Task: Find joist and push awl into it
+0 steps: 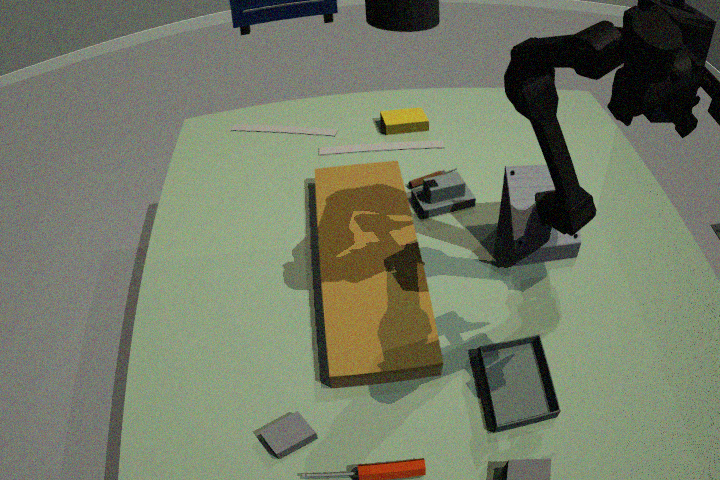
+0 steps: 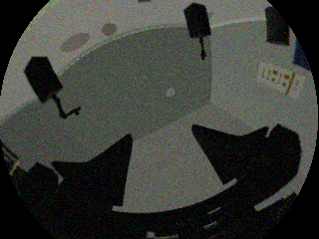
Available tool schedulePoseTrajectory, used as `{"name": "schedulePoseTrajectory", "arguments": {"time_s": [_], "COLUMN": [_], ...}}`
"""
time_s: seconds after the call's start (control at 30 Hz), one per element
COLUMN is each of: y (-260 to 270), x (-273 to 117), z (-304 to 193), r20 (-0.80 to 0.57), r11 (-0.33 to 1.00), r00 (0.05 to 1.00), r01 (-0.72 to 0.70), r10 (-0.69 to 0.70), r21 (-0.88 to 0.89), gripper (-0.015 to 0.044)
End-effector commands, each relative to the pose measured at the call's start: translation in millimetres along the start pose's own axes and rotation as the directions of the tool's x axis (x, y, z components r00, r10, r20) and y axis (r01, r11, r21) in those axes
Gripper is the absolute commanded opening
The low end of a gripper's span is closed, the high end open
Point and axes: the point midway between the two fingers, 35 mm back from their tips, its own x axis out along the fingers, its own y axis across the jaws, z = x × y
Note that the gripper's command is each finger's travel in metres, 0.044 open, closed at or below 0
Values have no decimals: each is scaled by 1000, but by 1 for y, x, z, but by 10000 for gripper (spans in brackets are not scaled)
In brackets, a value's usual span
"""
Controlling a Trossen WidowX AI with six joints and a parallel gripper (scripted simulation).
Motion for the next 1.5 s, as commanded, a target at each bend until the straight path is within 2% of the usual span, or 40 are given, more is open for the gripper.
{"name": "schedulePoseTrajectory", "arguments": {"time_s": [0.0,0.1,0.33,0.57,0.73,1.0,1.13,1.47], "y": [2,33,97,189,230,269,287,275], "x": [0,6,16,-8,-41,-103,-156,-287], "z": [1,18,56,123,168,219,245,300], "r20": [2,39,156,340,444,561,619,737], "r11": [1000,995,968,877,825,768,725,733], "r00": [1000,995,956,816,701,527,377,68], "r01": [-6,-92,-239,-376,-410,-381,-393,-198], "r10": [6,90,249,467,558,638,688,673], "r21": [3,43,-79,-300,-390,-515,-566,-651], "gripper": [426,440,440,440,440,440,440,440]}}
